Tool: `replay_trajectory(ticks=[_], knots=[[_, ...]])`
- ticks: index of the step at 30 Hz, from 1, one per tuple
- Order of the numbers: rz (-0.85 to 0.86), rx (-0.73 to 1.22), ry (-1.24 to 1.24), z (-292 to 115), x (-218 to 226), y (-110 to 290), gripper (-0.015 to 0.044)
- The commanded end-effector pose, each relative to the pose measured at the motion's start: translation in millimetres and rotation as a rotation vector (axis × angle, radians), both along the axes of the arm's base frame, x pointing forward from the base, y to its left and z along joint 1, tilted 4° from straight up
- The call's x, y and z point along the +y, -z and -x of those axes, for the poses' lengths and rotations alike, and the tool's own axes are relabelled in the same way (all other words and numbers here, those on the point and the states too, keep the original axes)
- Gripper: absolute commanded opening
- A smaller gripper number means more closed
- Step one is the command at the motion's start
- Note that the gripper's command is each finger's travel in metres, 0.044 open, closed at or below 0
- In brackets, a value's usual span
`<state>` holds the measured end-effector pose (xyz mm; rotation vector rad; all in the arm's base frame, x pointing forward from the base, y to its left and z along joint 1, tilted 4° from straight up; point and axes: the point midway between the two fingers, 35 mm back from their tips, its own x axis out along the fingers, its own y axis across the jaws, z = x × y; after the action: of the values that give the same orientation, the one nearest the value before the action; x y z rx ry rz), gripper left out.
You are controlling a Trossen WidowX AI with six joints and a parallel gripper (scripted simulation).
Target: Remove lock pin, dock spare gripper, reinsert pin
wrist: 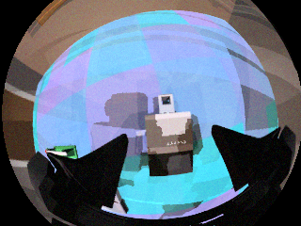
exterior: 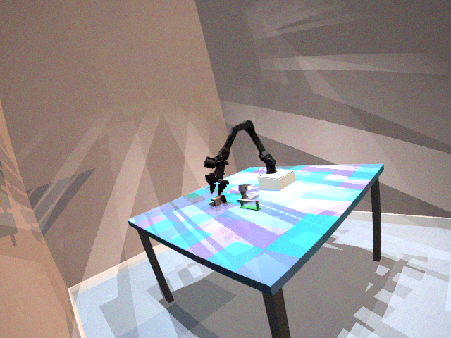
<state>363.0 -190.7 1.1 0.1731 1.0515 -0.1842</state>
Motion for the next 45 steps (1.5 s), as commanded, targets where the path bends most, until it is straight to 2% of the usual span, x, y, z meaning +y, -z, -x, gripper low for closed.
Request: replay_trajectory(ticks=[1,35,45], knots=[[0.004,-0.008,0.007,-1,-1,6,0.044],[0.004,-0.008,0.007,0,4,61,0.044],[0.004,-0.008,0.007,0,4,62,0.044]])
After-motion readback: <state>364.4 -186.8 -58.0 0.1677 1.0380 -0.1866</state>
